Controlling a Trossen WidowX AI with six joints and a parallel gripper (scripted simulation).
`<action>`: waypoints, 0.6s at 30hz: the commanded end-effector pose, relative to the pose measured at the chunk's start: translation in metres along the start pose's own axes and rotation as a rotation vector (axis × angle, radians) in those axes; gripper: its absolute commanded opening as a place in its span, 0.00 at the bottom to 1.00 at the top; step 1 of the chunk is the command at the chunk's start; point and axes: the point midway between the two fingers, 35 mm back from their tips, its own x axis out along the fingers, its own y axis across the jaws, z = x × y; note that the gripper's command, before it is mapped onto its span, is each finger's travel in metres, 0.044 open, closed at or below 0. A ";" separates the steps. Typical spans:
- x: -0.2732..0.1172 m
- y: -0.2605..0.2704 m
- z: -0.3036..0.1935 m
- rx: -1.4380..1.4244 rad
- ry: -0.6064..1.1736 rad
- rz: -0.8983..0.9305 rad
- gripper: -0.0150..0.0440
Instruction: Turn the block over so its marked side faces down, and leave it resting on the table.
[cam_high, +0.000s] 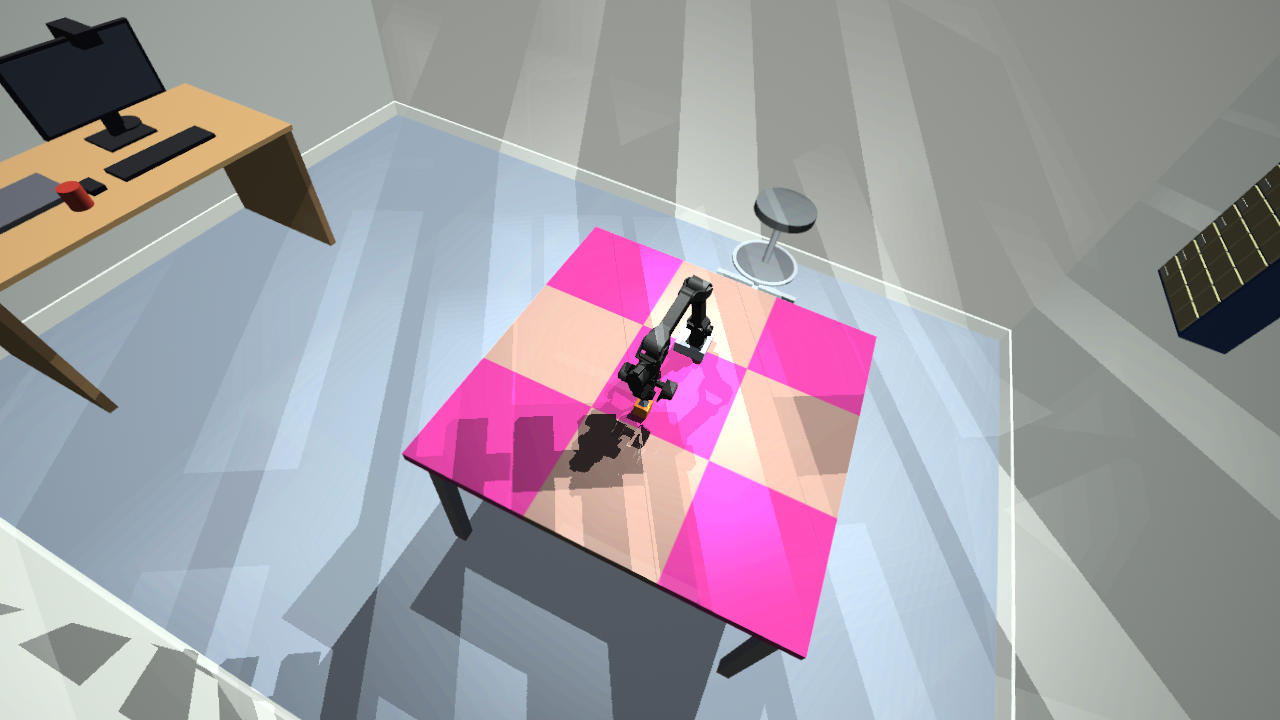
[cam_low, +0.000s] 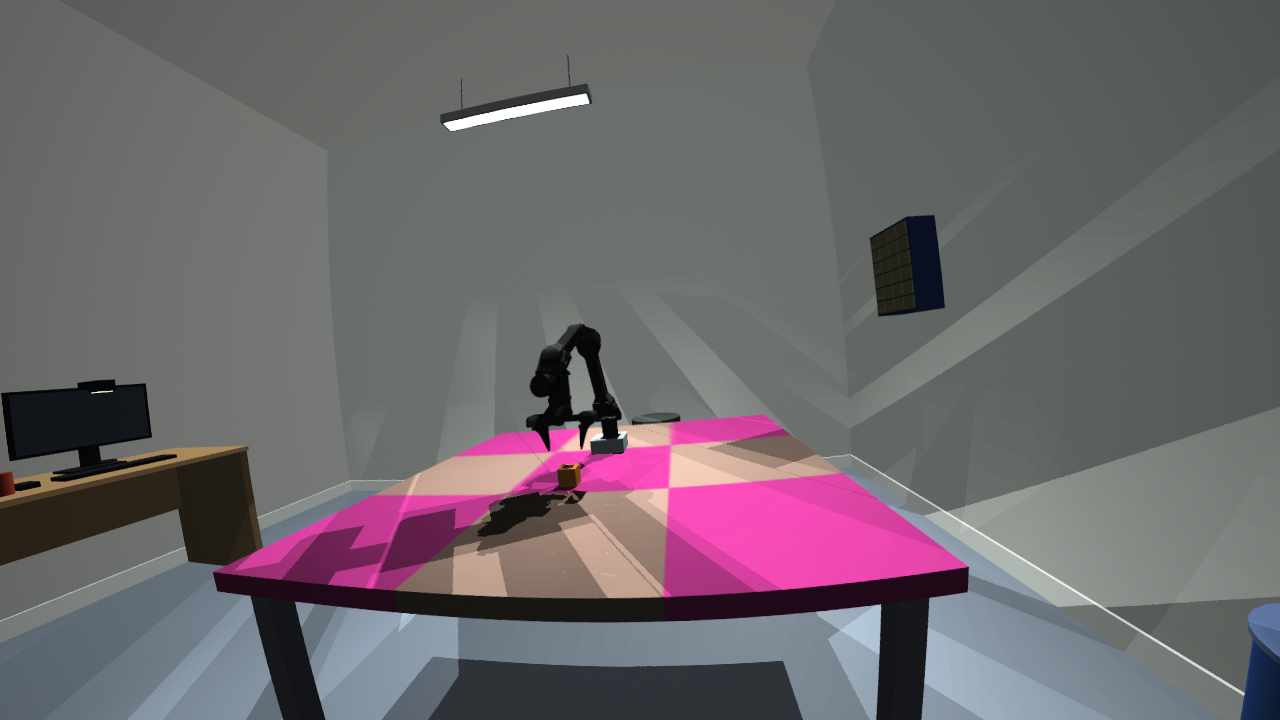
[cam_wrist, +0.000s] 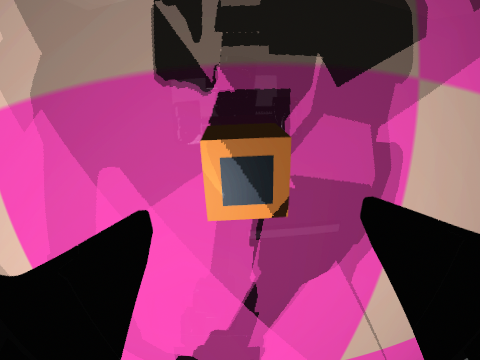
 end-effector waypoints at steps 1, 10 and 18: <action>0.017 0.000 -0.003 0.002 0.018 -0.003 1.00; 0.032 0.001 -0.005 0.002 0.018 -0.003 1.00; 0.043 0.001 -0.005 0.002 0.018 -0.003 1.00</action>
